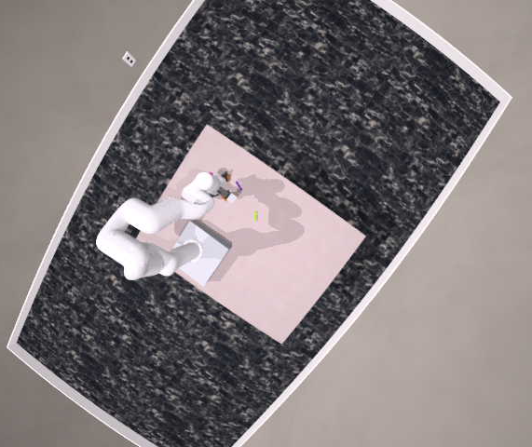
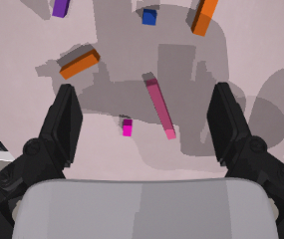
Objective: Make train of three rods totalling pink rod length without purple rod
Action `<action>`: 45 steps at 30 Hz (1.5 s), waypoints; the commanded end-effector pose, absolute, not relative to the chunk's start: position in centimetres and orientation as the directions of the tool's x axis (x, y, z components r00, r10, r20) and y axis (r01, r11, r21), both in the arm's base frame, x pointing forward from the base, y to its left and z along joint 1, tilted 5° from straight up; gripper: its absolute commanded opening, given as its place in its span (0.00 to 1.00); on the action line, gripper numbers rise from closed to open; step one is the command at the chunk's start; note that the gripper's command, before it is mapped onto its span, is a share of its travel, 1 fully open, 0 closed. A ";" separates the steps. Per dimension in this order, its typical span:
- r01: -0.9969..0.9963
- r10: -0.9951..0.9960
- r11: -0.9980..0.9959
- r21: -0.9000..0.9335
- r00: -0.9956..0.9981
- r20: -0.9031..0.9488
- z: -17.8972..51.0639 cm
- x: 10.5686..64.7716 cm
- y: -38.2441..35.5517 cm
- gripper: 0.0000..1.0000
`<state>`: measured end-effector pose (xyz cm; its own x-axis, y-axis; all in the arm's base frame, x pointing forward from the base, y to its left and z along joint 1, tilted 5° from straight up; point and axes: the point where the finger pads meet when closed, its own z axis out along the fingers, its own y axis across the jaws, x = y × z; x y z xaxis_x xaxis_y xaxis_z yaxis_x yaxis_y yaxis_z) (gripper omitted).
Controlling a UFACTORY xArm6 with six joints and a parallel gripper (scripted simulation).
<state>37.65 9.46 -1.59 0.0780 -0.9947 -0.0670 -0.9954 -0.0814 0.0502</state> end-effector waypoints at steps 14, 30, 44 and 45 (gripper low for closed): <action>-0.989 -0.988 -0.144 0.042 0.140 -0.070 -1.5 38.0 9.1 1.00; -0.856 -0.854 -0.517 0.011 0.514 -0.081 -1.7 39.3 6.8 1.00; -0.622 -0.620 -0.782 -0.018 0.781 -0.079 -1.8 40.3 4.6 1.00; -0.602 -0.599 -0.799 -0.020 0.797 -0.079 -1.9 40.4 4.4 1.00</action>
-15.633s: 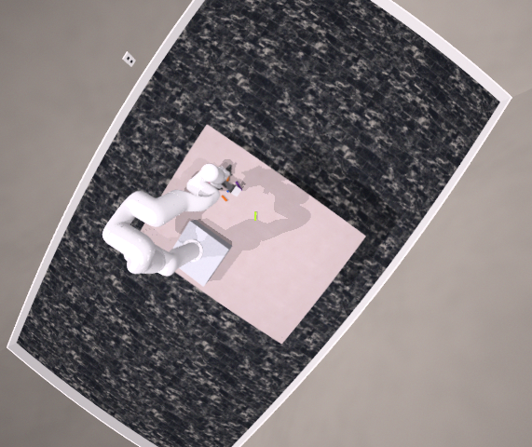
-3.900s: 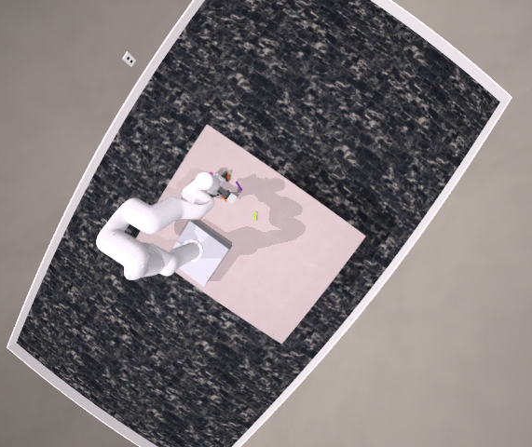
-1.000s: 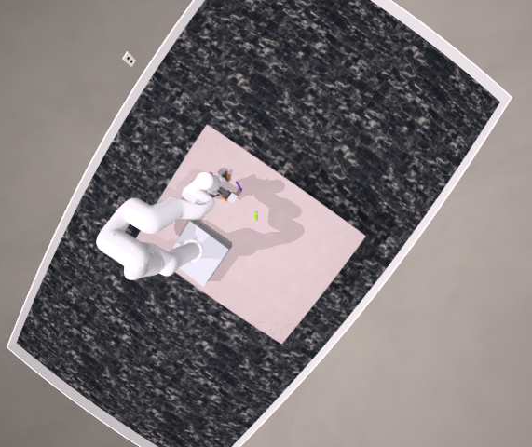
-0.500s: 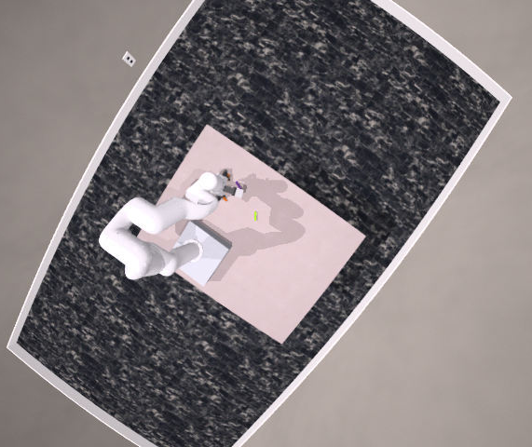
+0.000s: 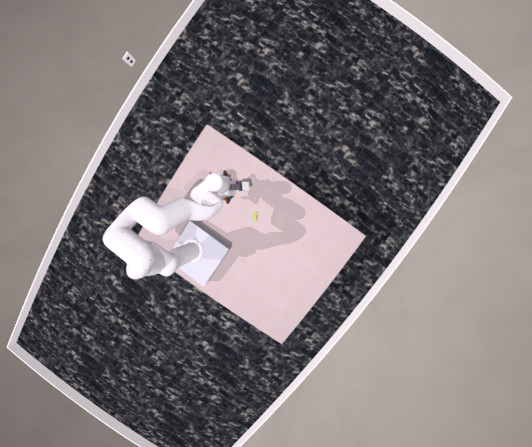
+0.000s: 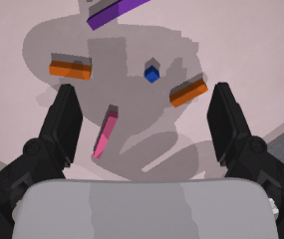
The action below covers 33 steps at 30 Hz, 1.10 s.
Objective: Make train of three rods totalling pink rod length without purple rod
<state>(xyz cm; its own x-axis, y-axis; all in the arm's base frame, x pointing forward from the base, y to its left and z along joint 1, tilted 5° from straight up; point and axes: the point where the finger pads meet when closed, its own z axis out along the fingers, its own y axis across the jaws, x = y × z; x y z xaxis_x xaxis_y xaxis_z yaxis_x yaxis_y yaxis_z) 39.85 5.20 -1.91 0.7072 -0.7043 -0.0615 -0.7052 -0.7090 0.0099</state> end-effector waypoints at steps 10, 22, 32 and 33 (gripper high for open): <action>-0.385 -0.382 -0.922 -0.039 0.921 -0.071 -2.0 41.0 2.8 1.00; -0.104 -0.101 -0.993 -0.057 0.993 -0.057 -2.1 41.6 0.8 1.00; 0.171 0.174 -0.983 -0.071 0.984 -0.039 -2.3 42.1 -1.0 1.00; 0.197 0.200 -0.978 -0.072 0.979 -0.038 -2.3 42.2 -1.2 1.00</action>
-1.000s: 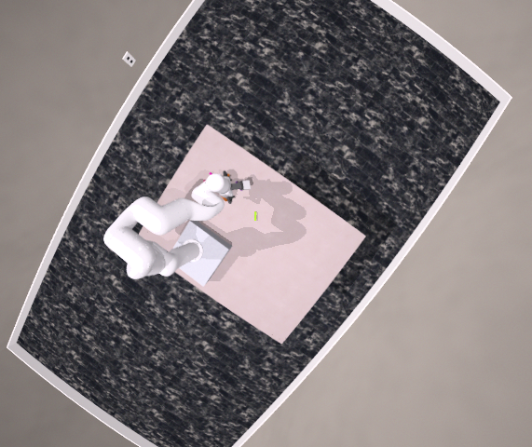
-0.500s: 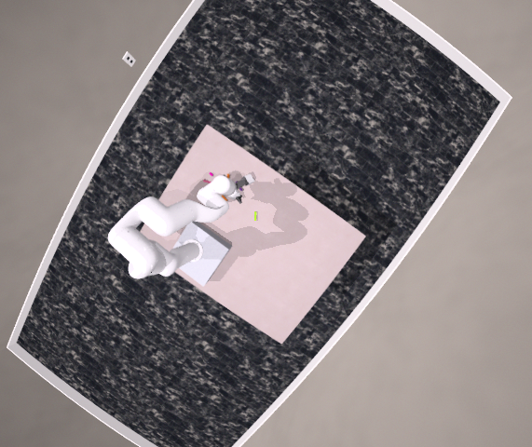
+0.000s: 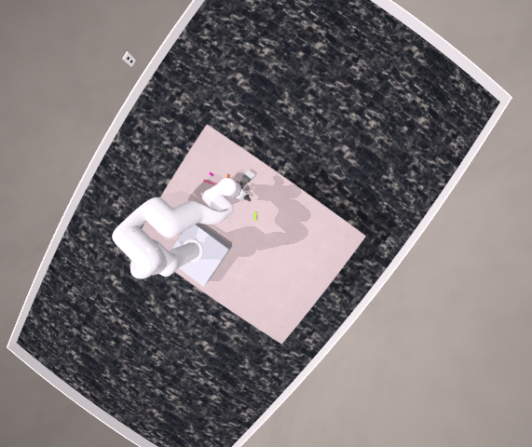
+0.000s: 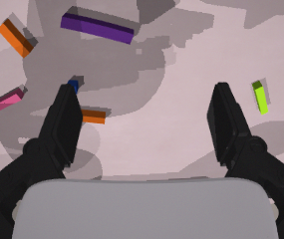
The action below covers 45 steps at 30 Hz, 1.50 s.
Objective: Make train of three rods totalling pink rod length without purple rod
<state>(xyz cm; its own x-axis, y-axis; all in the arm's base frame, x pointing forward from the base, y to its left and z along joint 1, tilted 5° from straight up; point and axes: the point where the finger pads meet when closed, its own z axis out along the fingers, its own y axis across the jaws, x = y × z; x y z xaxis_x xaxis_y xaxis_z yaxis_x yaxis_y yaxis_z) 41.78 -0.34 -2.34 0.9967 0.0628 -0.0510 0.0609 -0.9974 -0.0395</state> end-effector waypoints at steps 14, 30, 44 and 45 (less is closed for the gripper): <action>0.524 0.527 -0.848 -0.080 0.850 -0.011 -2.5 42.7 -3.7 1.00; 0.753 0.754 -0.654 -0.080 0.656 0.013 -2.7 43.0 -5.9 1.00; 0.759 0.761 -0.646 -0.080 0.649 0.014 -2.7 43.0 -6.0 1.00; 0.759 0.761 -0.646 -0.080 0.649 0.014 -2.7 43.0 -6.0 1.00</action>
